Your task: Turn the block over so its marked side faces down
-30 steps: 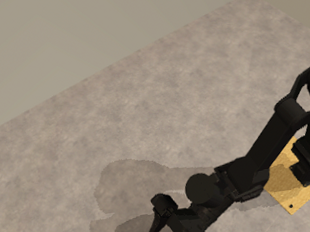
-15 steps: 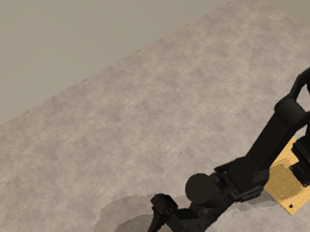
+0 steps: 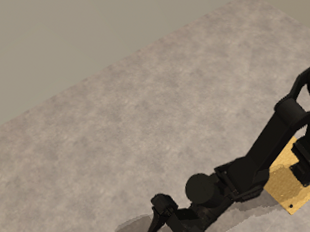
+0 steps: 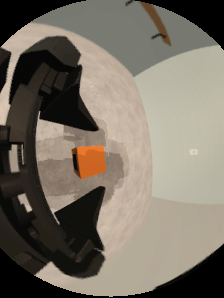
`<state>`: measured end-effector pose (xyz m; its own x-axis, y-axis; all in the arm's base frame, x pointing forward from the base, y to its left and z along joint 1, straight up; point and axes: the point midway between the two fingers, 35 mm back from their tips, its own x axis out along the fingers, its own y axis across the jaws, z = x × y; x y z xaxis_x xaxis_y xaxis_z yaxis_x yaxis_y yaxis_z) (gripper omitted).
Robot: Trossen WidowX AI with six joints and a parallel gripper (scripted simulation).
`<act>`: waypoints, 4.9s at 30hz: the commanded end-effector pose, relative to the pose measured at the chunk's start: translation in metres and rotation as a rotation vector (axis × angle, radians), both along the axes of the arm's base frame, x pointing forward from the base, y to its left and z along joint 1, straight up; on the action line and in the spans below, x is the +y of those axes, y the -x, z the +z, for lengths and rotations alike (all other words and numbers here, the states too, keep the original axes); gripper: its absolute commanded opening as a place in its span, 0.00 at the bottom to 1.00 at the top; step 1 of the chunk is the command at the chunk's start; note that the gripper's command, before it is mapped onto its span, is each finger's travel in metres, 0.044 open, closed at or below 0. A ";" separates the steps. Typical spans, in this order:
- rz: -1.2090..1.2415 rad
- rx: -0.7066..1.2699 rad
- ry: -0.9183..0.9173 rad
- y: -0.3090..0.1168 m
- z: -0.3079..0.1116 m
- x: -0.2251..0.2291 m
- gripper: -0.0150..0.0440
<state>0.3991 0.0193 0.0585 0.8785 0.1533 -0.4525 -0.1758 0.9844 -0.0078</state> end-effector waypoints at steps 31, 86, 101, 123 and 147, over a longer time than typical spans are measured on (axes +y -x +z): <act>-0.001 0.554 0.092 0.013 0.070 -0.002 1.00; -0.004 1.049 0.184 -0.018 0.017 0.003 1.00; -0.004 1.049 0.184 -0.018 0.009 0.003 0.60; -0.004 1.049 0.184 -0.018 0.022 0.003 0.25; -0.006 0.839 0.141 -0.022 0.033 0.002 0.25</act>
